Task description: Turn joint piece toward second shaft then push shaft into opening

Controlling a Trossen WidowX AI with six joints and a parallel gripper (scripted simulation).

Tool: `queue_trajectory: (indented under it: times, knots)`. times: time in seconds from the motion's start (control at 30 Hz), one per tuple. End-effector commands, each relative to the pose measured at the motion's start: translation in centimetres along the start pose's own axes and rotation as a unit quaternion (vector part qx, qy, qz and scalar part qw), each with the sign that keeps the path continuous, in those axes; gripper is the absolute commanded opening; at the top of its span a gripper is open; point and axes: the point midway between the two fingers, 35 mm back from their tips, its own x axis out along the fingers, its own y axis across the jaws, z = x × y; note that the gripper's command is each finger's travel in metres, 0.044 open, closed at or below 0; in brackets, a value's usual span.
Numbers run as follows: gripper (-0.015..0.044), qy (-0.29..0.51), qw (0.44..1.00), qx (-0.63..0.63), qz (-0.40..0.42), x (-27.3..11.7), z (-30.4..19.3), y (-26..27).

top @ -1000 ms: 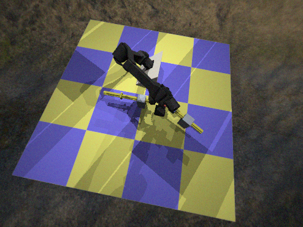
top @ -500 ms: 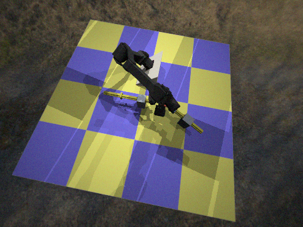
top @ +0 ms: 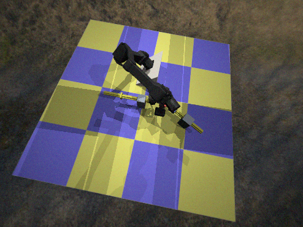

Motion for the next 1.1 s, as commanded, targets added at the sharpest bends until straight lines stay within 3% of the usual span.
queue_trajectory:
  times: [0.0, 0.07, 0.37, 0.5, 0.7, 1.07]
  knots:
    - [0.0409, 0.0, 1.0, 0.0, -0.001, 0.0, 0.0, 0.0]
    - [0.044, 0.0, 1.0, 0.0, -0.001, 0.0, 0.0, 0.0]
    - [0.044, 0.0, 1.0, 0.0, -0.001, 0.0, 0.0, 0.0]
    - [0.044, 0.027, 1.0, -0.002, 0.001, -2.6, 0.2, -0.1]
    - [0.044, 0.029, 1.0, -0.005, 0.002, -2.9, 0.2, -0.1]
    - [0.044, 0.026, 0.983, -0.184, 0.008, -6.2, -0.2, 0.4]
